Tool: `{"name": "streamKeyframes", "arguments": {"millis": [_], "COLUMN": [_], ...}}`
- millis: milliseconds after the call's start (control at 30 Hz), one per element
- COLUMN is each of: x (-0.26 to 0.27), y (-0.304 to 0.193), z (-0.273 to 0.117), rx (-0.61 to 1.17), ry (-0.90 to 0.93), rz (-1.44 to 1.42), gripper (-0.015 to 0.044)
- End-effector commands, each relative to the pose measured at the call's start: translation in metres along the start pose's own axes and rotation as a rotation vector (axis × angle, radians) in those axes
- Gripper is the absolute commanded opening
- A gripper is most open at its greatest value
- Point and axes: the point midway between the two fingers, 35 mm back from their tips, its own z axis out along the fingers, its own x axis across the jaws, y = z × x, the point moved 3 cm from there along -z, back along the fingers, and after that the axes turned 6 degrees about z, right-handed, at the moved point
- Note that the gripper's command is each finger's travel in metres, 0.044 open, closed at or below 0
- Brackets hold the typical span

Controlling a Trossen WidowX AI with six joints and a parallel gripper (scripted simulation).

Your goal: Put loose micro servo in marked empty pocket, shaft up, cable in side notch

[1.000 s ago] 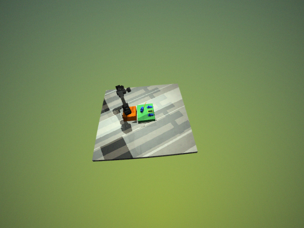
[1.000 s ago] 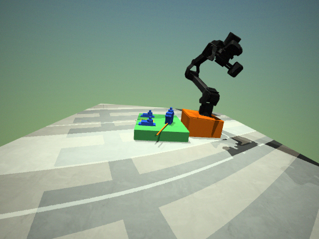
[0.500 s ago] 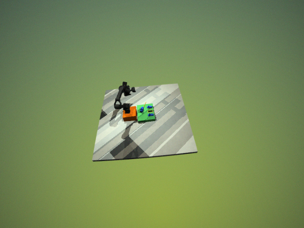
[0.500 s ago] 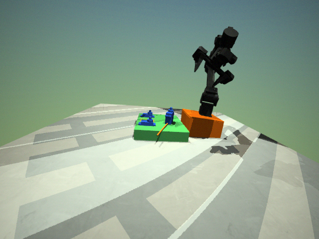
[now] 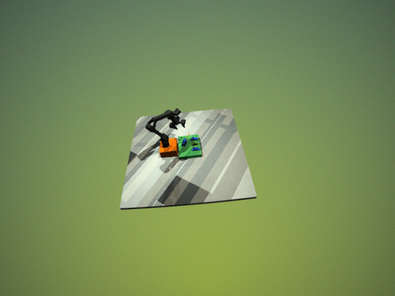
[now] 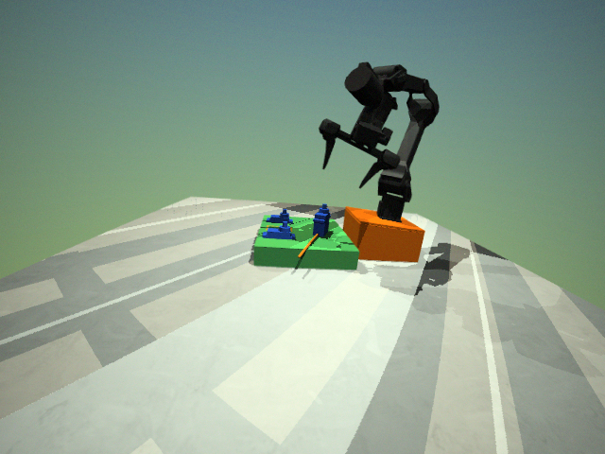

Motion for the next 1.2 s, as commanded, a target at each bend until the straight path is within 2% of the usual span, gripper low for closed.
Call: {"name": "streamKeyframes", "arguments": {"millis": [0, 333, 1167], "x": [-0.017, -0.047, -0.032], "y": [-0.014, -0.068, -0.073], "z": [0.022, 0.074, 0.114], "rx": [0.071, 0.155, 0.155], "ry": [0.083, 0.334, 0.339], "rz": [0.032, 0.159, 0.162], "gripper": [0.044, 0.044, 0.044]}}
